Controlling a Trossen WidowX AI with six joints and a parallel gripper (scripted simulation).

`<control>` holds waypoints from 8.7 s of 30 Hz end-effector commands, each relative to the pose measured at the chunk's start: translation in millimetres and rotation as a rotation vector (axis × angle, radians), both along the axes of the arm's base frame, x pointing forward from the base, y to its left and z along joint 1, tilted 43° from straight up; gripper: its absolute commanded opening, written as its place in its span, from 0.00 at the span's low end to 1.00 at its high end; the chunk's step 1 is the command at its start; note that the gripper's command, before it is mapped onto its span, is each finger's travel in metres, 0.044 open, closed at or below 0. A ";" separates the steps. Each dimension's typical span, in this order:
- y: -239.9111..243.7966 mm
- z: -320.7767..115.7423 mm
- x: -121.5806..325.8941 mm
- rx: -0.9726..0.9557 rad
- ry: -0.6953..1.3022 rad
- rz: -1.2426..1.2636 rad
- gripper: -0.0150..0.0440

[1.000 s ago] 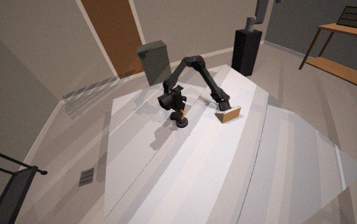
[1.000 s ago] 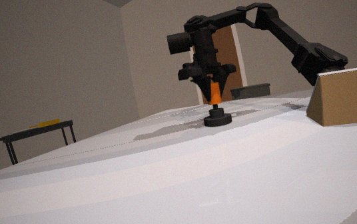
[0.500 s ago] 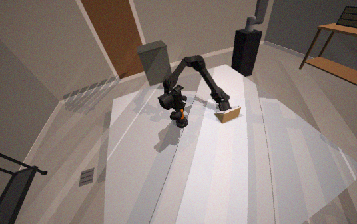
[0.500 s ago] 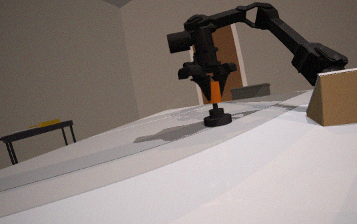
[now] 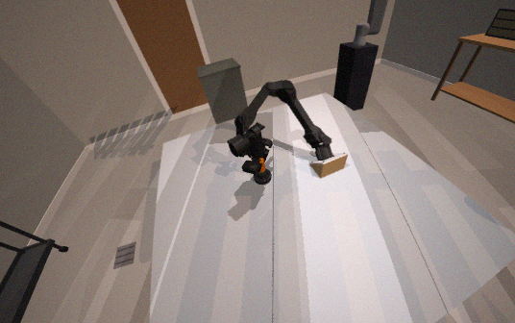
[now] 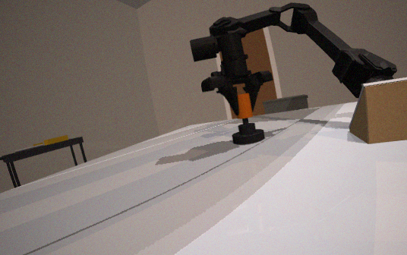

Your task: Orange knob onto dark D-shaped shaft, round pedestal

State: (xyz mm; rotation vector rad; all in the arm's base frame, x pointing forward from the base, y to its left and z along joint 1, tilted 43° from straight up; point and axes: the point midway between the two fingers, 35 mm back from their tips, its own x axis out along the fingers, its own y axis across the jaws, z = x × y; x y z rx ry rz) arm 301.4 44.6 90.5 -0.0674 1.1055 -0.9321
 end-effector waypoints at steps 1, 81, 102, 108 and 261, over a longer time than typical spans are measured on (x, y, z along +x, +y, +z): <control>-0.3 -0.5 -0.6 0.002 -0.005 -0.004 0.25; 0.4 0.6 0.9 0.055 -0.286 -0.311 0.25; -1.5 -1.0 -0.2 0.055 -0.286 -0.311 0.25; 1.3 2.5 0.6 0.055 -0.286 -0.311 0.25; 1.2 3.1 0.9 0.160 -0.846 -0.924 0.25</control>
